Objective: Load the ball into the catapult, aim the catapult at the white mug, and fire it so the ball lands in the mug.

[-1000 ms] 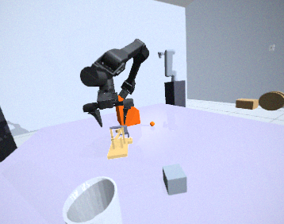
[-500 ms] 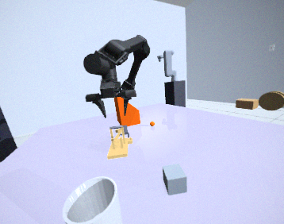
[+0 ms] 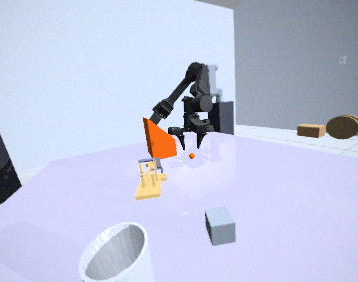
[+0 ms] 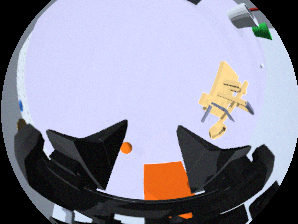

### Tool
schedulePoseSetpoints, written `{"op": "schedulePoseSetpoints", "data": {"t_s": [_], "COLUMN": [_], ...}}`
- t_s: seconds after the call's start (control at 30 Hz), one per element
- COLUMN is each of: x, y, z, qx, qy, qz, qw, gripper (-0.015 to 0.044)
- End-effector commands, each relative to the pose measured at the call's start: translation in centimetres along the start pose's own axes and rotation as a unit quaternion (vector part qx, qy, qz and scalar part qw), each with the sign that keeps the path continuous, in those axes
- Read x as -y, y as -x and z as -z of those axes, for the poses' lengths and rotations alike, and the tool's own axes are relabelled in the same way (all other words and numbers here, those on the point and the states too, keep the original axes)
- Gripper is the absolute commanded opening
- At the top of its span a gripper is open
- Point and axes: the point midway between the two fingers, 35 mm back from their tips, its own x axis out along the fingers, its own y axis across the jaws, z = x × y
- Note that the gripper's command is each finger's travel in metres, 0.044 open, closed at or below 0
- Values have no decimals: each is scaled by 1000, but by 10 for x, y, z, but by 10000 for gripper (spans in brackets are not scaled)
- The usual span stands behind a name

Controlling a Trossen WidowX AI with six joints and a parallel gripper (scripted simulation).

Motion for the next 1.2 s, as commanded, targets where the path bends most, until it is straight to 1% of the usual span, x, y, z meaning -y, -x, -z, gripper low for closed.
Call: {"op": "schedulePoseSetpoints", "data": {"t_s": [0.0,0.17,0.23,0.43,0.57,1.17], "x": [-28,-50,-51,-47,-48,-50], "y": [-12,-23,-24,-25,-38,-63], "z": [49,111,120,120,121,121], "qx": [-3,-7,-8,-8,-8,-8], "qy": [26,68,73,73,73,73], "qz": [-12,-41,-46,-46,-46,-46], "qw": [1000,997,996,996,996,996], "gripper": [300,300,300,300,300,300]}}
